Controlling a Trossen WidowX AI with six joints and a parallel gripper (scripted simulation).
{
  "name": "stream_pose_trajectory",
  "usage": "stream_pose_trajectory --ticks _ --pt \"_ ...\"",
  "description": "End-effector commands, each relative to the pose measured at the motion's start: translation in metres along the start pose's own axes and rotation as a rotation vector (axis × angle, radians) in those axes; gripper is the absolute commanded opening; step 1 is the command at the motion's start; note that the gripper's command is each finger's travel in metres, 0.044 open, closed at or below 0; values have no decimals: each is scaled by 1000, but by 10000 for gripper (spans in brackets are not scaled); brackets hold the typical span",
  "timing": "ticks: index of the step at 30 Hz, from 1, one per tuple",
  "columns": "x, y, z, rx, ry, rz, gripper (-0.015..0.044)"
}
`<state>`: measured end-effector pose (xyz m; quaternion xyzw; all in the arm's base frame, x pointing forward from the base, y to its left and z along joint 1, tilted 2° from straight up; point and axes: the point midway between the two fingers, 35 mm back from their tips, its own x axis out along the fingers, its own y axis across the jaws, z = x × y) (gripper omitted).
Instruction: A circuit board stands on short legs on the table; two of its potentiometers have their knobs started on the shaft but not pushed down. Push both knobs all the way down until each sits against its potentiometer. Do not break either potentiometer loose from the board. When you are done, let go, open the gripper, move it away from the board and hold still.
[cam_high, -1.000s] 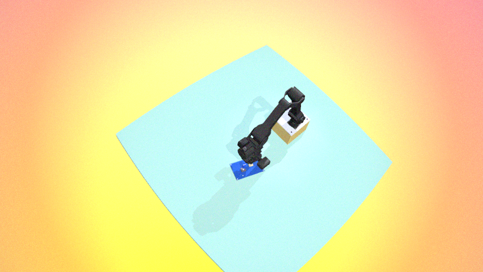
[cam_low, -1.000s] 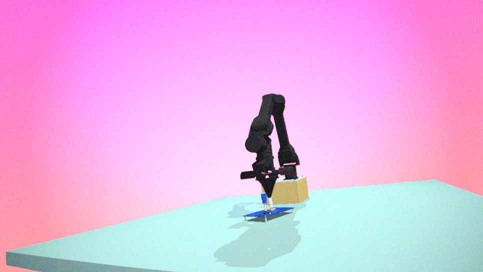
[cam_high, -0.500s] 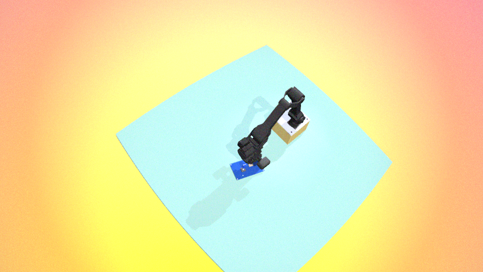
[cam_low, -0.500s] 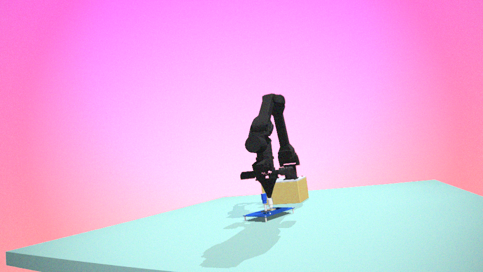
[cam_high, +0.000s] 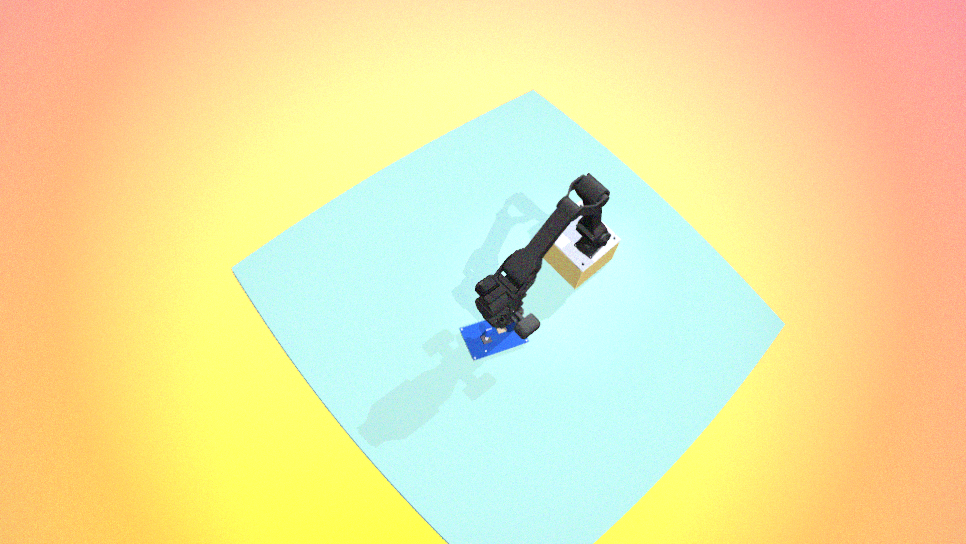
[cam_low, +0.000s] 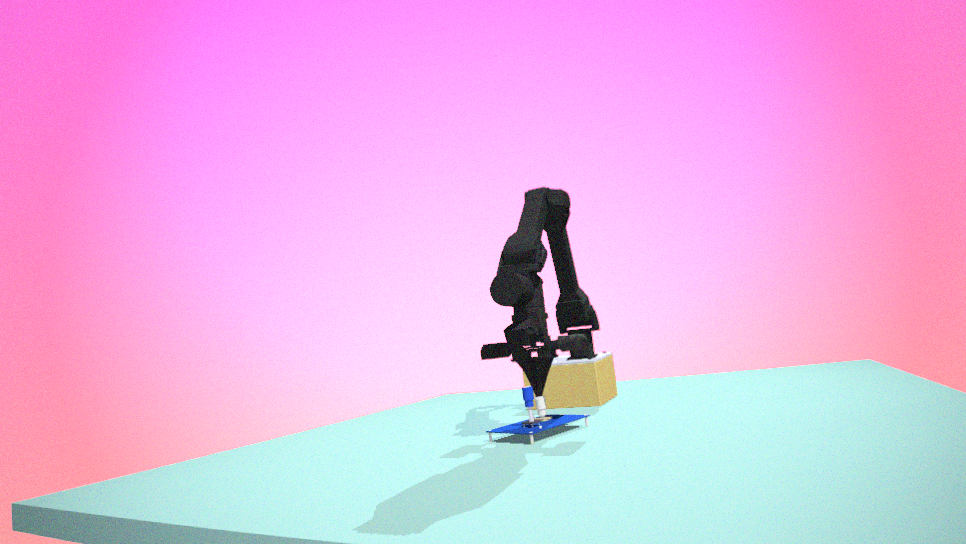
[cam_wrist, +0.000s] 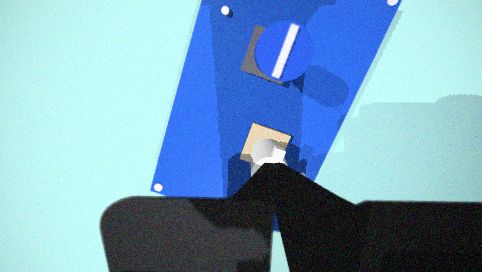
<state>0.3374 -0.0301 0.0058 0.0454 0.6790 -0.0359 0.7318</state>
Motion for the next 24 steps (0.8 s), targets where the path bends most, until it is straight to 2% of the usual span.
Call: stream_pose_trajectory --ticks 1,11,24 --pt "14 1 1 3 14 4 0" --pt "13 1 1 3 14 4 0" --pt "-7 1 1 3 13 4 0"
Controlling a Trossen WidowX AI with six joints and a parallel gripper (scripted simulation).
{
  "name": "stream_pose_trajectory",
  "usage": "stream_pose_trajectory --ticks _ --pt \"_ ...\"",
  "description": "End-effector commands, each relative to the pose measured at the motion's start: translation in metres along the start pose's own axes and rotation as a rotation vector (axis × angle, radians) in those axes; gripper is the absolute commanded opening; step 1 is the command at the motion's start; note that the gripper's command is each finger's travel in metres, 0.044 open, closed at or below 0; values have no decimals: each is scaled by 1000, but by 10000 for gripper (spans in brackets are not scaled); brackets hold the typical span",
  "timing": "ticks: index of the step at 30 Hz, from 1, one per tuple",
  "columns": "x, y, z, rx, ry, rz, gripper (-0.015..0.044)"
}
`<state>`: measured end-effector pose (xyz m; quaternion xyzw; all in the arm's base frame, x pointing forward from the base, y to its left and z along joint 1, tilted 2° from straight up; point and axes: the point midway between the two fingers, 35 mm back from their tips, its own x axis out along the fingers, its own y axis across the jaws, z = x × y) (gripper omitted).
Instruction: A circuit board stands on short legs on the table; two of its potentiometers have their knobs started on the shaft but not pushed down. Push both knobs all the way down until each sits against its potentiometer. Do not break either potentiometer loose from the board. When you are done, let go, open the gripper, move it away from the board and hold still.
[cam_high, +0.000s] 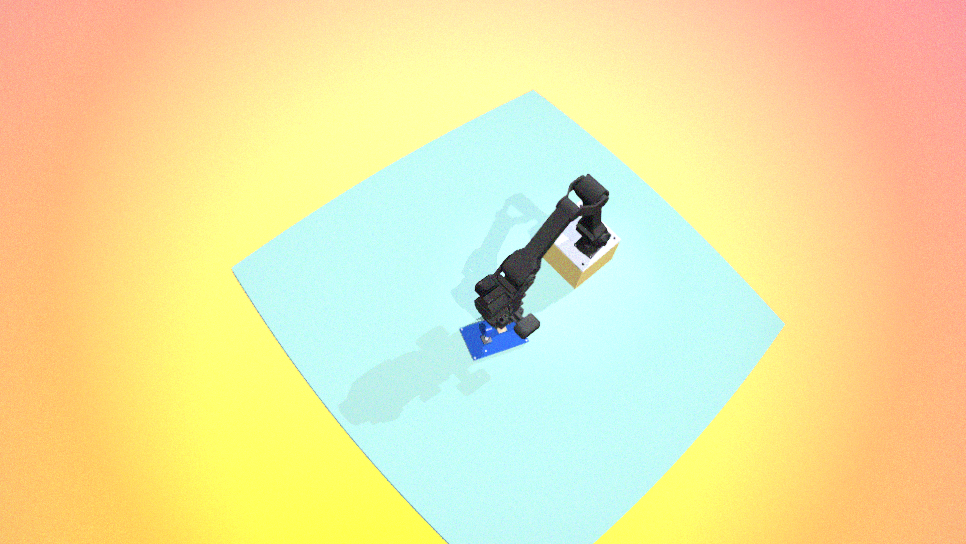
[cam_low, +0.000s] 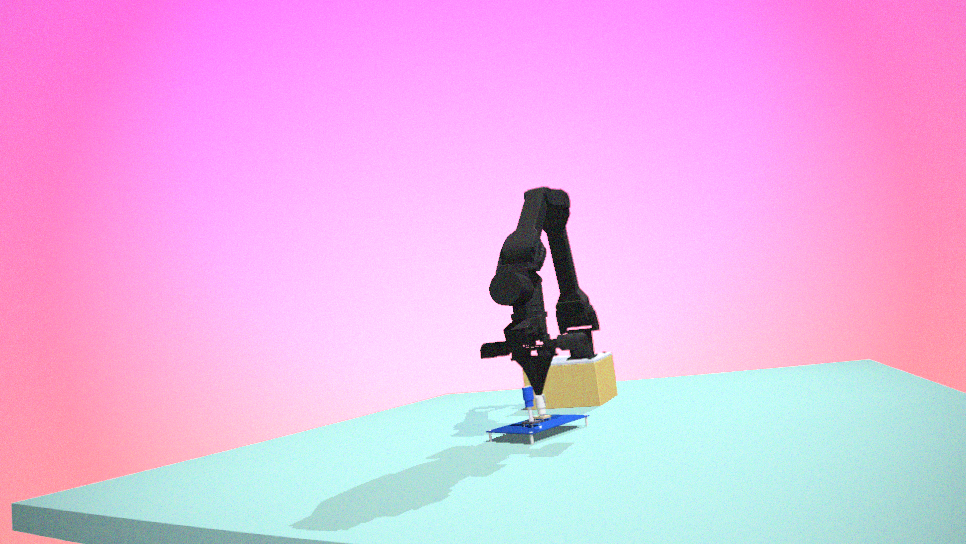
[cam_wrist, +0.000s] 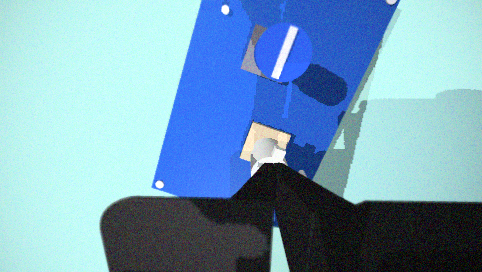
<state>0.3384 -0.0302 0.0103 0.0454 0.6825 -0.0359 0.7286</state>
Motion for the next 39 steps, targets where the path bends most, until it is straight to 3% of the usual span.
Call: stream_pose_trajectory --ticks 1,12,20,28,36,39 --pt "-4 1 0 3 4 4 0" --pt "-18 1 0 3 4 4 0" --pt "-13 0 -1 0 11 0 210" --pt "-57 0 45 2 2 3 0" --pt "-68 0 53 3 0 4 0" --pt "-50 0 53 3 0 4 0"
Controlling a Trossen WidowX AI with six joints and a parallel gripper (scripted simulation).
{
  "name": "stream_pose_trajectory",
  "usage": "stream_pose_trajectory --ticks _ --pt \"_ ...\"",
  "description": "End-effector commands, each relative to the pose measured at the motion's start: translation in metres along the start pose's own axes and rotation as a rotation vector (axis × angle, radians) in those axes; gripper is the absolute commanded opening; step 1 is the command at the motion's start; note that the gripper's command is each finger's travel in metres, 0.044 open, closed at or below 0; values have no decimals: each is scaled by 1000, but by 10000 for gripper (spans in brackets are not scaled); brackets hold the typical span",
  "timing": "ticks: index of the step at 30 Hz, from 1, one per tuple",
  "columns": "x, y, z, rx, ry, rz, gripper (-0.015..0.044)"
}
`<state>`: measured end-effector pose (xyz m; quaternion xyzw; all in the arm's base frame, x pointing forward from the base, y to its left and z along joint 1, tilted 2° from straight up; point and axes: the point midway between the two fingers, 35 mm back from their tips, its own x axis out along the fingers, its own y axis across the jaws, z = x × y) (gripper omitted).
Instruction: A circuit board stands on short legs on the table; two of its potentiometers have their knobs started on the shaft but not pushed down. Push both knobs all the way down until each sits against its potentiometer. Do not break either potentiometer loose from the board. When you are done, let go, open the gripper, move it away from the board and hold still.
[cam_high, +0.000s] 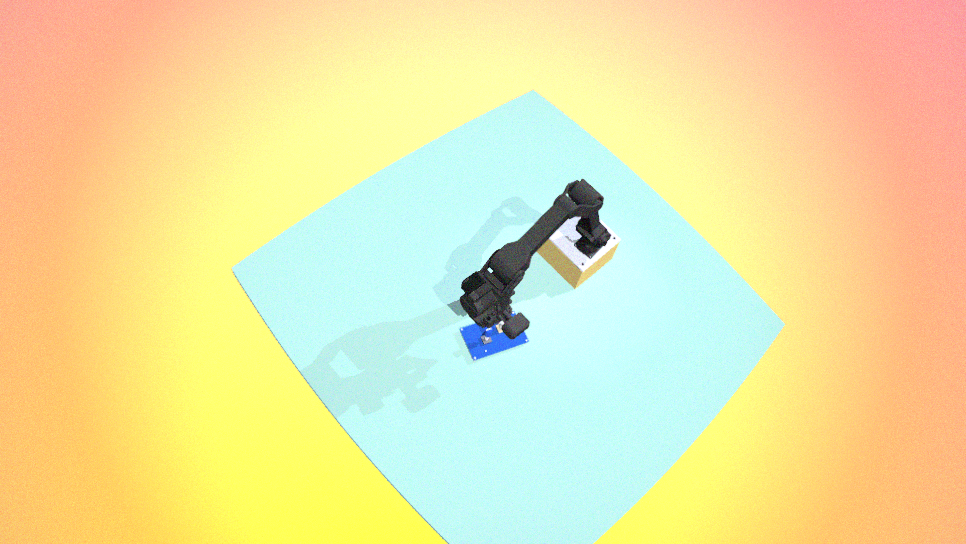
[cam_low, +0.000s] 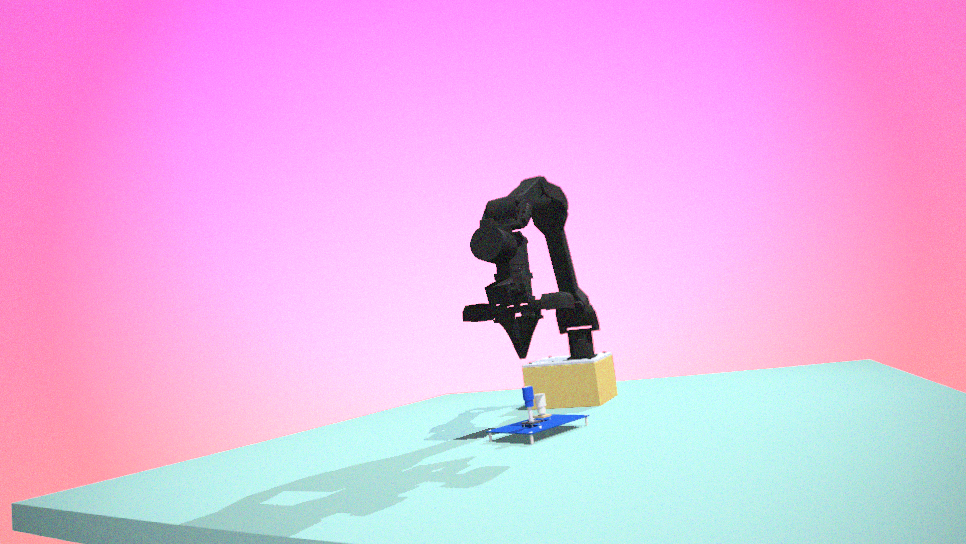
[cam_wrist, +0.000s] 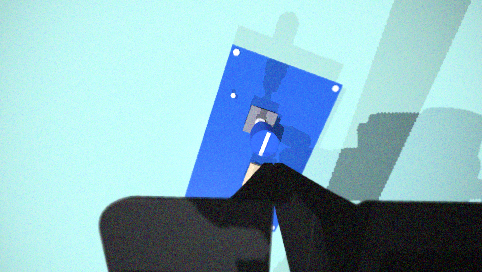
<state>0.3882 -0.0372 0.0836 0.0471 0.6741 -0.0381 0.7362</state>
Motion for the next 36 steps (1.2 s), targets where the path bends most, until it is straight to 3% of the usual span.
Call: stream_pose_trajectory --ticks 1,36 --pt "22 0 -2 -3 22 4 0" --pt "43 0 -3 -3 22 4 0"
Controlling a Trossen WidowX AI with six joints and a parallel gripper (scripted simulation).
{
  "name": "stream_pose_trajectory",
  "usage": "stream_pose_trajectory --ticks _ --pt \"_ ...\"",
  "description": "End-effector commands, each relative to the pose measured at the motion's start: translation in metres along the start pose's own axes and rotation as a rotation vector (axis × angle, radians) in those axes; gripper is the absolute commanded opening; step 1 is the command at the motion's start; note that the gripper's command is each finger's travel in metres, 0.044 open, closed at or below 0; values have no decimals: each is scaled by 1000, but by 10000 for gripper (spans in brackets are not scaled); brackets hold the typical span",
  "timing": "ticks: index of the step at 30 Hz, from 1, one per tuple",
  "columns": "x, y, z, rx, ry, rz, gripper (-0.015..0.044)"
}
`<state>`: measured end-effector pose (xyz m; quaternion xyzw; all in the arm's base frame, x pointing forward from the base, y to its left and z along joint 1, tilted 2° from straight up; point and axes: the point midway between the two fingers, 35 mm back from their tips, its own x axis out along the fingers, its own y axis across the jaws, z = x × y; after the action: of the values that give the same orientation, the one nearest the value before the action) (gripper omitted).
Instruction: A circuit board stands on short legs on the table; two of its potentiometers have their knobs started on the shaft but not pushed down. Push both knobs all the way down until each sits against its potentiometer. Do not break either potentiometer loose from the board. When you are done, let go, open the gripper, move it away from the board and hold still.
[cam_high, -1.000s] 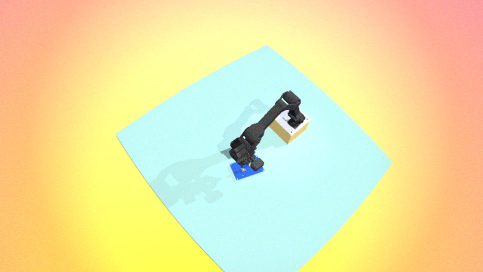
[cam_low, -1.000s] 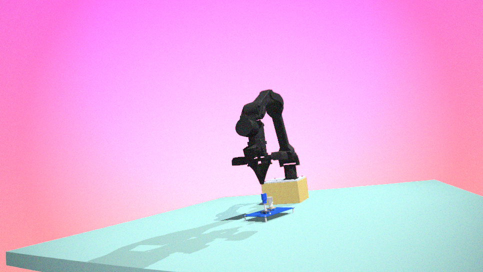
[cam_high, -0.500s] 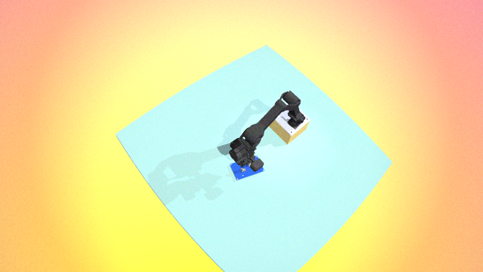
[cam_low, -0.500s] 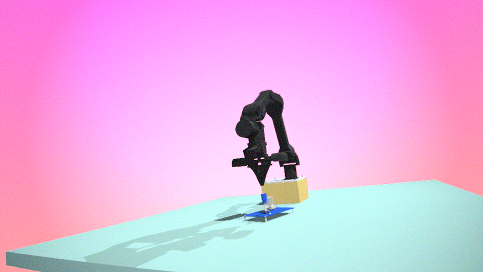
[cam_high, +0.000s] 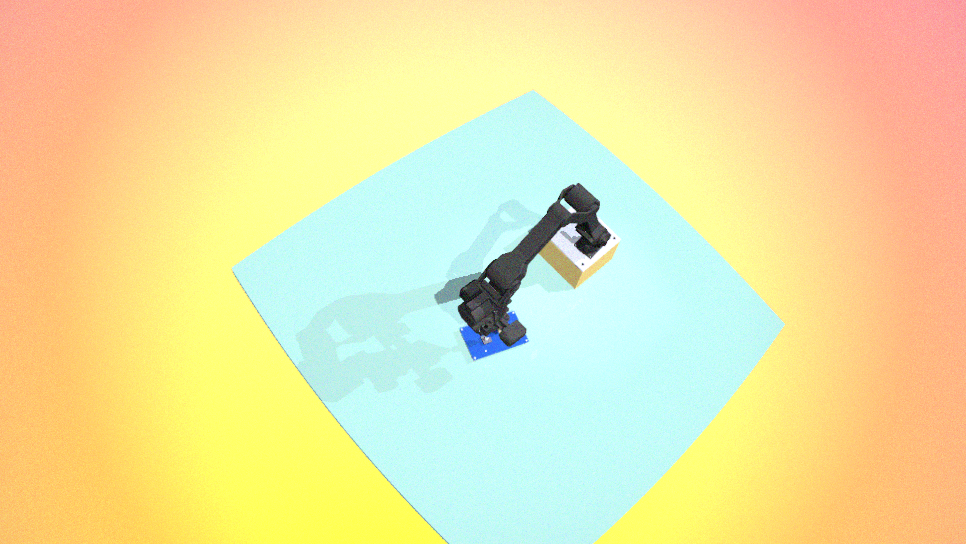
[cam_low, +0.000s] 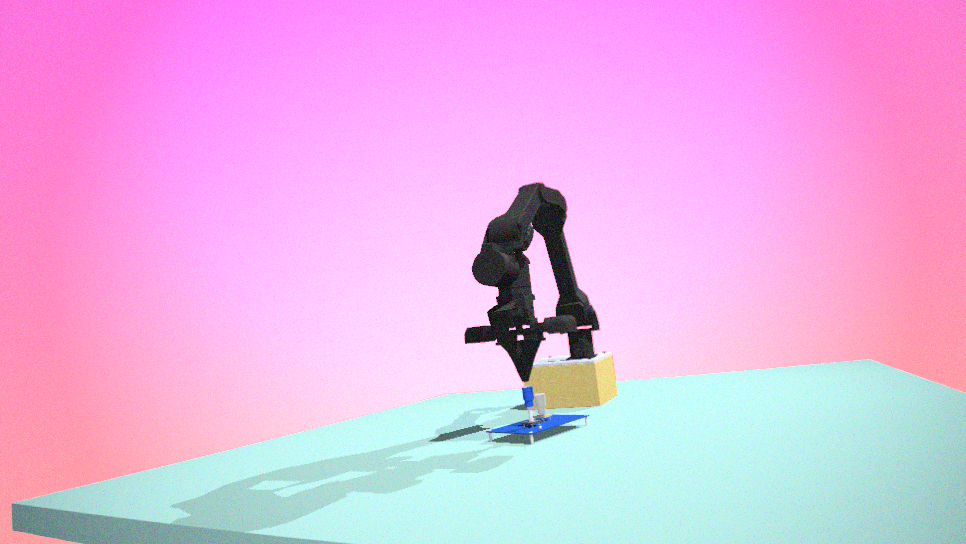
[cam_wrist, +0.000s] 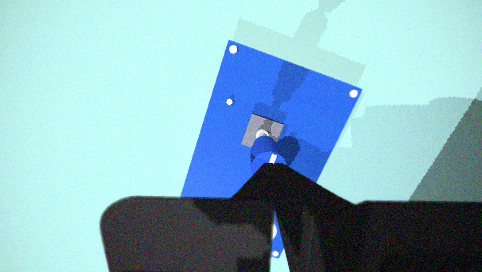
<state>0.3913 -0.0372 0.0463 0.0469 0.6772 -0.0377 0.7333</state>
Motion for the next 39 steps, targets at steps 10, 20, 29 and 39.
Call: stream_pose_trajectory --ticks 10,20,29,39 --pt "6 1 -2 -2 14 4 0" --pt "4 1 -2 -2 14 4 0" --pt "6 1 -2 -2 14 4 0" --pt "9 1 -2 -2 14 4 0"
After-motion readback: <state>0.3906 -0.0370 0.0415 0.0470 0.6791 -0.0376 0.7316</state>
